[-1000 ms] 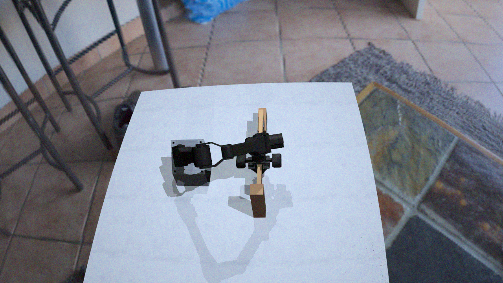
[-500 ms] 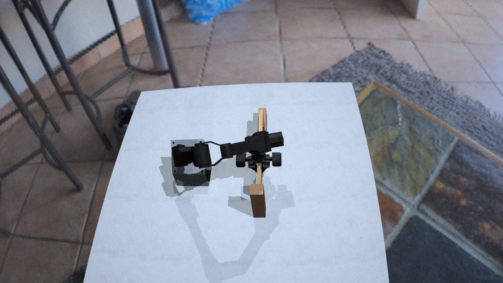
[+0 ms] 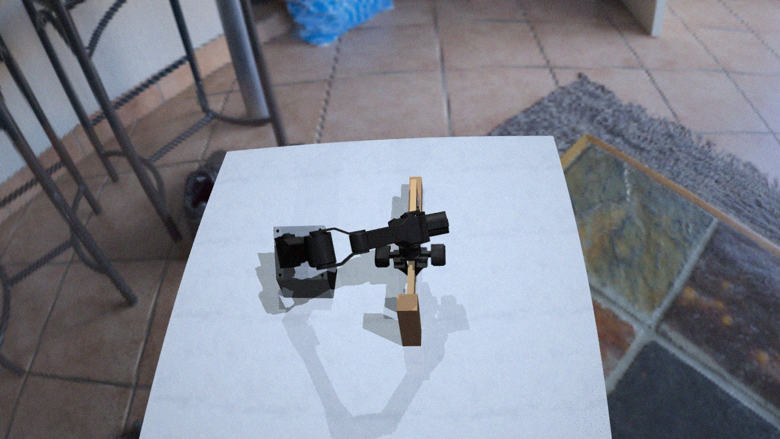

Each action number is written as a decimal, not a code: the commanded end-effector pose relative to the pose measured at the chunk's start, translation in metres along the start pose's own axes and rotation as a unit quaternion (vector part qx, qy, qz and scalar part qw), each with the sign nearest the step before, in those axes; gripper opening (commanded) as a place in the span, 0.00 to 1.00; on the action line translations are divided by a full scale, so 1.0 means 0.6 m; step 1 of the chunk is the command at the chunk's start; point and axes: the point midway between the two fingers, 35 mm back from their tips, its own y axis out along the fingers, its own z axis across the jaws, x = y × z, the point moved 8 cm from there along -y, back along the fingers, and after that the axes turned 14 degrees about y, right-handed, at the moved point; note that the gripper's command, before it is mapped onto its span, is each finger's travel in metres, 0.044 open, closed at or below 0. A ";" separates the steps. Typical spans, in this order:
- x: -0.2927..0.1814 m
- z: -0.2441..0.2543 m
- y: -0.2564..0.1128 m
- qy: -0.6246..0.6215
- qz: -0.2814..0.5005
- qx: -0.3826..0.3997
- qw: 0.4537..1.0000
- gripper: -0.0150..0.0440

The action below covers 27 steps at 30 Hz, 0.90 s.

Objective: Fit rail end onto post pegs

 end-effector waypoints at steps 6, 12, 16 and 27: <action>0.003 0.000 0.003 0.000 -0.008 -0.001 1.000 0.25; 0.003 0.001 0.002 0.000 -0.008 -0.001 1.000 0.25; 0.003 0.001 0.000 0.000 -0.008 -0.001 1.000 0.25; 0.002 0.002 0.000 0.000 -0.008 -0.001 1.000 0.25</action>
